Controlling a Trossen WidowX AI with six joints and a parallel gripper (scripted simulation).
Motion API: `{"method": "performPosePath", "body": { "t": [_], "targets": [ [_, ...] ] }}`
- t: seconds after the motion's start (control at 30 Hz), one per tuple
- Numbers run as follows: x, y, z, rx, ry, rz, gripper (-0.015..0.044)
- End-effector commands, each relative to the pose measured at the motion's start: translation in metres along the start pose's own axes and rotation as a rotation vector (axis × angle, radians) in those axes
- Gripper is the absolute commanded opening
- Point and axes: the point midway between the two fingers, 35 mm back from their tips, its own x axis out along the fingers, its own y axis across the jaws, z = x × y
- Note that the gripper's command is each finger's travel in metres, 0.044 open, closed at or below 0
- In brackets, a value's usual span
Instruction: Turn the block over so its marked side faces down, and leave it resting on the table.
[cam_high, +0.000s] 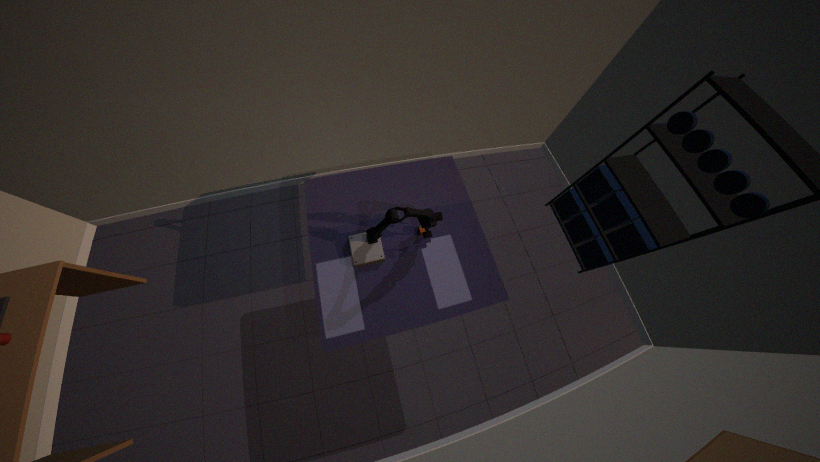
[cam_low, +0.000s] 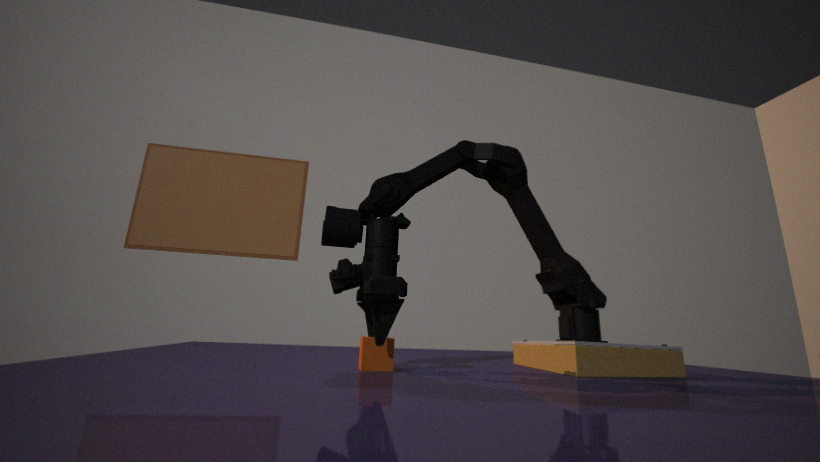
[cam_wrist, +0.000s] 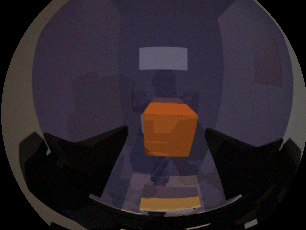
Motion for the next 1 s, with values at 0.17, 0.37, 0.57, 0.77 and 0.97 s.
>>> {"method": "performPosePath", "body": {
  "t": [0.17,0.37,0.57,0.77,0.97],
  "targets": [
    [0.0106,-0.0006,-0.0018,0.000,0.004,-0.004,0.0414],
    [0.0106,-0.0006,-0.0018,0.000,0.004,-0.004,0.0256],
    [0.0106,-0.0006,-0.0018,0.000,0.004,-0.004,0.0216],
    [0.0106,-0.0006,-0.0018,0.000,0.004,-0.004,0.0176],
    [0.0106,-0.0006,-0.0018,0.000,0.004,-0.004,0.0136]
  ]
}}
